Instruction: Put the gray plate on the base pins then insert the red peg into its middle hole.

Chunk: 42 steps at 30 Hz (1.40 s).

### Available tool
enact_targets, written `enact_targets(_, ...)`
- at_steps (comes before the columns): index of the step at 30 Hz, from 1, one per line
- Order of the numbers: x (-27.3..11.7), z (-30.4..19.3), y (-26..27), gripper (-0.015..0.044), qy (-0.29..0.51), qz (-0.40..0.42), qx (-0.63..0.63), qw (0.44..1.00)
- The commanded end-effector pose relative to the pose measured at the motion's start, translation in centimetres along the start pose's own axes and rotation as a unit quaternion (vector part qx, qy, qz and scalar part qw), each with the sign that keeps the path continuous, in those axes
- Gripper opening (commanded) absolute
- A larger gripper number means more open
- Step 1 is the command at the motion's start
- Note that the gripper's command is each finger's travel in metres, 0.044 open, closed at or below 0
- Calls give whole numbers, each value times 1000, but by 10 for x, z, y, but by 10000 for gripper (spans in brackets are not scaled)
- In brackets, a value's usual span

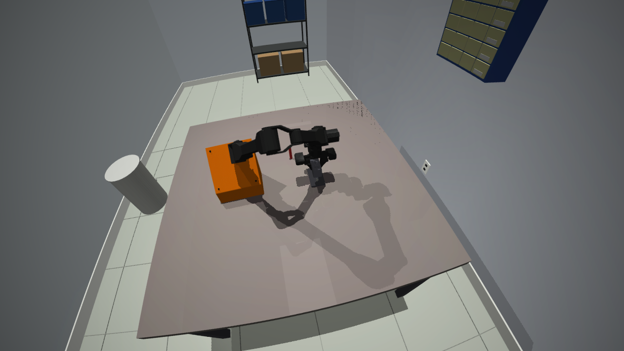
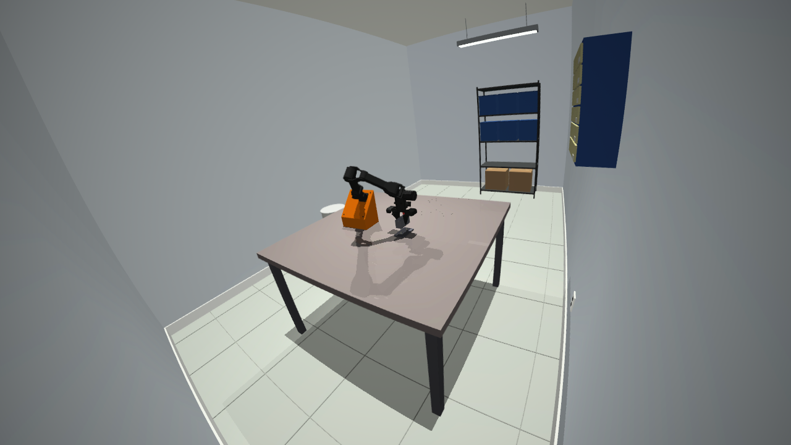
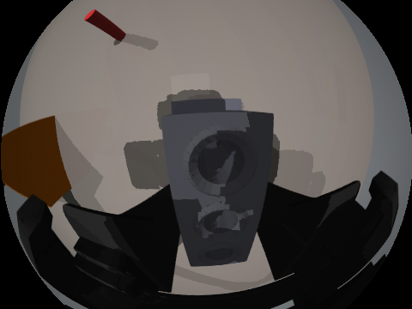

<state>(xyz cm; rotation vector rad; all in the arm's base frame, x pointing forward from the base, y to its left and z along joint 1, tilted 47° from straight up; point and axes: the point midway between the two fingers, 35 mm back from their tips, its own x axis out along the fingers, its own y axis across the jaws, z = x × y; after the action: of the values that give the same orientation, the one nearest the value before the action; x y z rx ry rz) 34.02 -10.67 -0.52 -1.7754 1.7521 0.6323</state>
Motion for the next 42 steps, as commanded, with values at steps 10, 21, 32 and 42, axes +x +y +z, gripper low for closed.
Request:
enact_targets(10,16,-1,-1,0,2,-1,-2,1000)
enact_targets(21,32,-1,-1,0,2,-1,-2,1000)
enact_targets(32,36,-2,-1,0,3,-1,2,1000)
enact_targets(42,36,-2,-1,236,3,-1,2,1000)
